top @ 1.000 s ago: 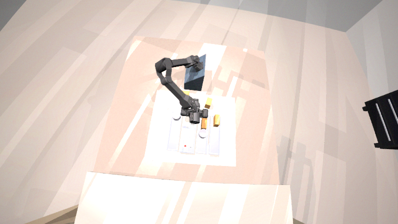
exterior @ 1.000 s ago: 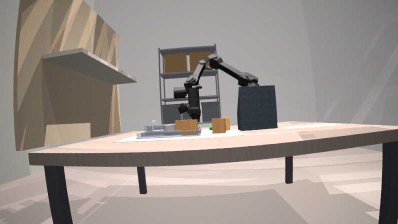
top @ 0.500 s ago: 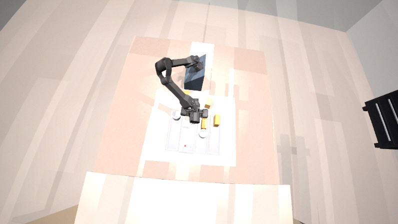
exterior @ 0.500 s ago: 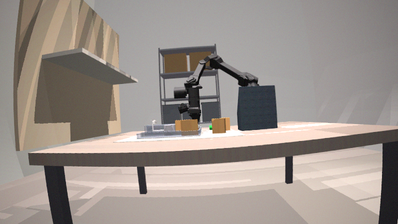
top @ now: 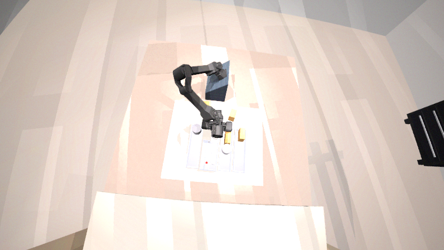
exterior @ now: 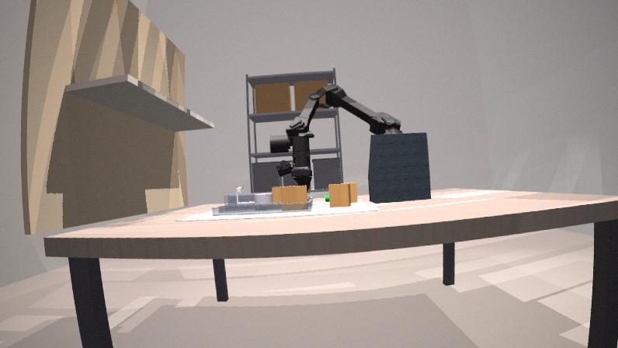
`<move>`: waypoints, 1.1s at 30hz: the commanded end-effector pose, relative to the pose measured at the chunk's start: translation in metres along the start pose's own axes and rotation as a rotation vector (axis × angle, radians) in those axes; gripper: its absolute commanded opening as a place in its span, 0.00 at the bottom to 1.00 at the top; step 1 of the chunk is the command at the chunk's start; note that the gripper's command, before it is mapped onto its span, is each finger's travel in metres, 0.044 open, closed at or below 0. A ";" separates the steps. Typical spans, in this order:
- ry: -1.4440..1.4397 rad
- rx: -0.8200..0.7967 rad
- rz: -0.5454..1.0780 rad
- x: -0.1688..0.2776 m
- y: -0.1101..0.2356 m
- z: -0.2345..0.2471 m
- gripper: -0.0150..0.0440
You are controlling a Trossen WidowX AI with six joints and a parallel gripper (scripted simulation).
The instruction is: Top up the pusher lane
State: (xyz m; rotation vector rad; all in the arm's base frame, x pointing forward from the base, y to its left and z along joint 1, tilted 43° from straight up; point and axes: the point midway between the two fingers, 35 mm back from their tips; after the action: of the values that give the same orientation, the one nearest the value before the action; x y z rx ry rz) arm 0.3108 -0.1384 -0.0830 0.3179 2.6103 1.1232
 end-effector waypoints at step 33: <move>0.000 0.002 0.002 0.039 0.021 -0.006 0.75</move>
State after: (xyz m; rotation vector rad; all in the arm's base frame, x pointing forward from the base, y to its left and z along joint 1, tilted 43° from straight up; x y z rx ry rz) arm 0.2856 -0.1177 -0.0693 0.3116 2.6147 1.1211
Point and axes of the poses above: the point midway between the two fingers, 35 mm back from their tips, its own y axis back along the fingers, its own z axis across the jaws, x = y × z, and after that the axes turned 12 degrees about -y, right-handed
